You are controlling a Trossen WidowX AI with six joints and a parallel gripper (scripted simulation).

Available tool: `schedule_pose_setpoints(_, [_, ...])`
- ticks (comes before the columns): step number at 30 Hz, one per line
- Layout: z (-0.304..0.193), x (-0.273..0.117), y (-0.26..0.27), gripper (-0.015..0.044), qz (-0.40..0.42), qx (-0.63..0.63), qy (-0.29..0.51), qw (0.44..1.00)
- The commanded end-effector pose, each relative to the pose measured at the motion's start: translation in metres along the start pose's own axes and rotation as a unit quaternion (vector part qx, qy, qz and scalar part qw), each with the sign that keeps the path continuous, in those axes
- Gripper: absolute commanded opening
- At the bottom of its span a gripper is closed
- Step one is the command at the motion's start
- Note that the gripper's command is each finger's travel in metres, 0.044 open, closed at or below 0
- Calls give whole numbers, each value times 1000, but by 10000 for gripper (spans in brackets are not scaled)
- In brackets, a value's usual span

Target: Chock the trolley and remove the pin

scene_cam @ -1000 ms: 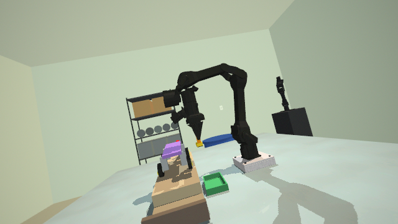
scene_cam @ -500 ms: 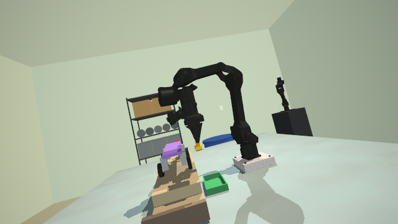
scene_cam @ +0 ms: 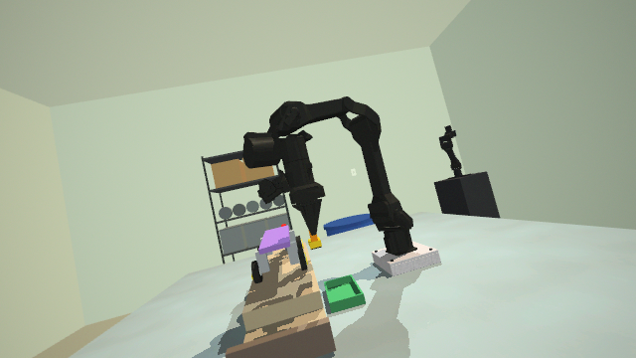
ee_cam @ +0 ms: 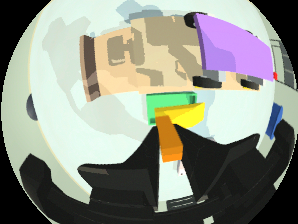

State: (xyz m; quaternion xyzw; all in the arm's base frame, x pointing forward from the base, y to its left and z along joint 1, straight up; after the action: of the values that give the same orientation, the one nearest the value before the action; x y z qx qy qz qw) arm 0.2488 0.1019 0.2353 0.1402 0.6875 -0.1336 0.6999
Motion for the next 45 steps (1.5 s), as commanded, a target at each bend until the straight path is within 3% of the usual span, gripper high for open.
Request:
schedule_pose_setpoints(1, [-1,2,18,0,3,1,1,1000])
schedule_pose_setpoints(9, [-5,2,32,0,-49,1,-13,999])
schedule_pose_setpoints(27, [23,9,42,0,-49,1,-14,999])
schedule_pose_setpoints(45, [23,49,39,0,-49,1,-14,999])
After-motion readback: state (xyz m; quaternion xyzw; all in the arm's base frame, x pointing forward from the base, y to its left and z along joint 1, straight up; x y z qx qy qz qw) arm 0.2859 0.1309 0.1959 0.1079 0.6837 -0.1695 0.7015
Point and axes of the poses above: the point midway between the two fingers, 35 mm back from their tips, its own x axis out along the fingers, its own y axis across the jaws, z = x × y, the point moved 7 cm from there along -x, back along the fingers, and after that the axes turned 15 degrees about x, right-handed, at the moved point
